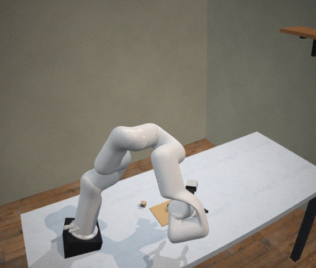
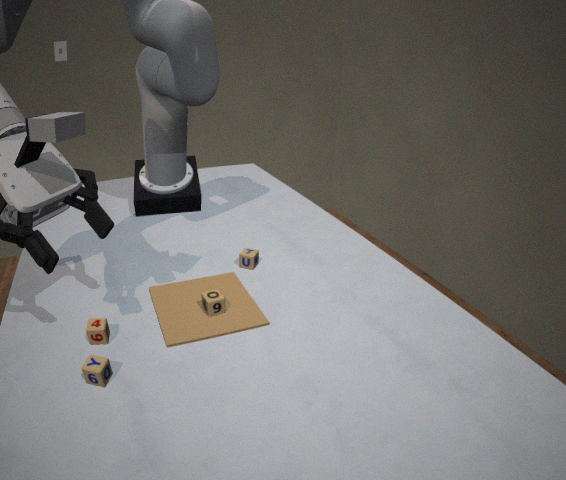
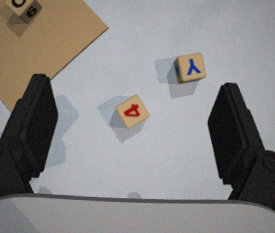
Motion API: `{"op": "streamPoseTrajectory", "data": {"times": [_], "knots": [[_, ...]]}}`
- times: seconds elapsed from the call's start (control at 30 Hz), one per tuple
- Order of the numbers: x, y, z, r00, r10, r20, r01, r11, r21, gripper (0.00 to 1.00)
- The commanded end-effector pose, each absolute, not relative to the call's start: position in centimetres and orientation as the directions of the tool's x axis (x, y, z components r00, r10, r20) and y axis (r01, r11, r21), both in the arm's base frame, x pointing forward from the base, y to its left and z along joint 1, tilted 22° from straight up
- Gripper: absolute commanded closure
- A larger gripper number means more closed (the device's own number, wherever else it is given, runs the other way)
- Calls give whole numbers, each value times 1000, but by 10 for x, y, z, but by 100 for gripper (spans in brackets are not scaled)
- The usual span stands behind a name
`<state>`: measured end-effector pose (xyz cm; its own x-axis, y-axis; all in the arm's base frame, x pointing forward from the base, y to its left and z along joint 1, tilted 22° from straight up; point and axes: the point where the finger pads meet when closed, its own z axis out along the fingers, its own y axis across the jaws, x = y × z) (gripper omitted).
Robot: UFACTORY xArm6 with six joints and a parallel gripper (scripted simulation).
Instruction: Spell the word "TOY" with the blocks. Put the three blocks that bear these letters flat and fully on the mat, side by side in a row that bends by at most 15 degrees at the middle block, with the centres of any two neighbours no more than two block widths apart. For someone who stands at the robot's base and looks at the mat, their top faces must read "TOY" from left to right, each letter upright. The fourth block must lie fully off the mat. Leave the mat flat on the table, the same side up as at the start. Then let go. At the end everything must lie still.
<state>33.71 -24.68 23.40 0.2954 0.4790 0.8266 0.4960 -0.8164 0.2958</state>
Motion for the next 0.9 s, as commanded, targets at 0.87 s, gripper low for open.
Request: {"op": "streamPoseTrajectory", "data": {"times": [0.87], "knots": [[402,-267,262,294,481,826,495,-816,299,0]]}}
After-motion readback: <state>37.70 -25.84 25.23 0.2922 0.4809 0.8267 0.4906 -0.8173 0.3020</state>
